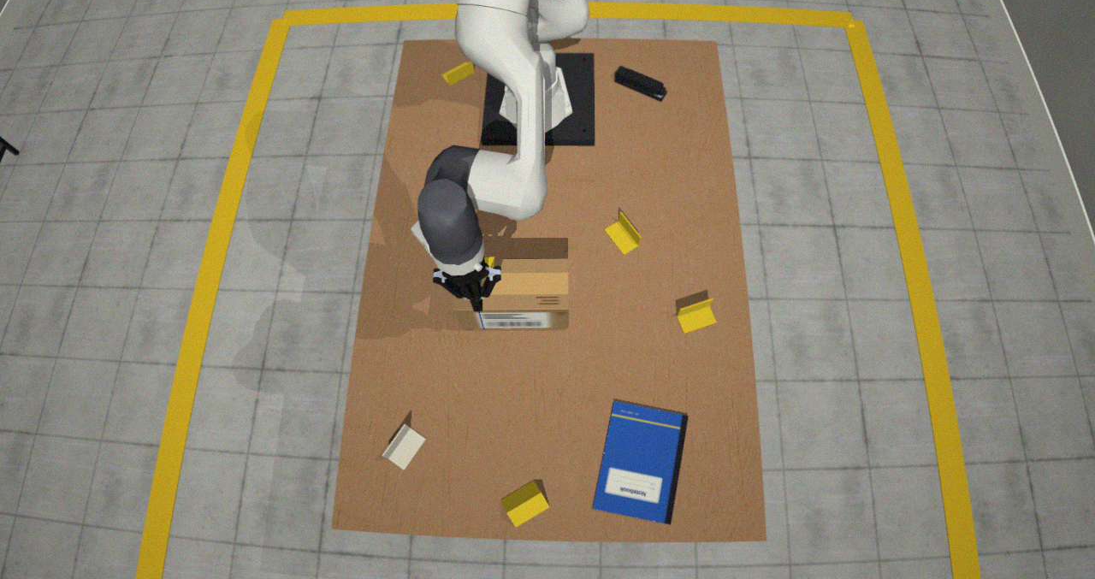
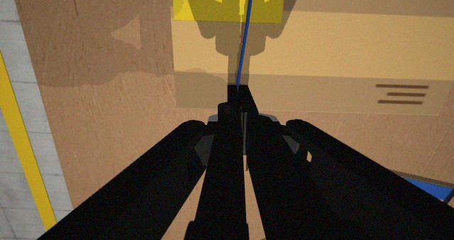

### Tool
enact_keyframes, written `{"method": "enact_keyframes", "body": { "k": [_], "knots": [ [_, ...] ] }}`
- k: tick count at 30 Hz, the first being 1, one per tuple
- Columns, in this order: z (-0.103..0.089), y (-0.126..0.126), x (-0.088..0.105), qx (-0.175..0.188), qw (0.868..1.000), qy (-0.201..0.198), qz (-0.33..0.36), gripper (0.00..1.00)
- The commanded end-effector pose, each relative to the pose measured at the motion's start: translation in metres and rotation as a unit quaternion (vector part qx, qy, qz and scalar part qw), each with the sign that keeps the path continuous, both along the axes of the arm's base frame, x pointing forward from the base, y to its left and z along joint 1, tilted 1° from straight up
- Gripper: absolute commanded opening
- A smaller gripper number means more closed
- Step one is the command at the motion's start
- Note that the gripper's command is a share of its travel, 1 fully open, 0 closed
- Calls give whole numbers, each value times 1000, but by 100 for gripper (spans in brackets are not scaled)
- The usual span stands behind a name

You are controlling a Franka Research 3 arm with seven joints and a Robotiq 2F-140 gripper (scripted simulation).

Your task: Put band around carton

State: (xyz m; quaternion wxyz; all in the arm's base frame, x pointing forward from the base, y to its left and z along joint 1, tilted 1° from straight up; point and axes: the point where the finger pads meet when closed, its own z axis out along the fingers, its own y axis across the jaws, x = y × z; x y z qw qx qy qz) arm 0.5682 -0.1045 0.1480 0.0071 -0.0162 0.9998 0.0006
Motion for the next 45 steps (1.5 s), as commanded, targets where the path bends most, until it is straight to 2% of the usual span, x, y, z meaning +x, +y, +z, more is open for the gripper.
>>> {"method": "enact_keyframes", "body": {
  "k": [1, 8, 9, 45],
  "knots": [
    [0, 1, -1, 0, 1000, 1, 1, 10],
    [0, 1, -1, 0, 1000, 1, 1, 10],
    [0, 1, -1, 0, 1000, 1, 1, 18],
    [0, 1, -1, 0, 1000, 1, 1, 18]
  ]
}}
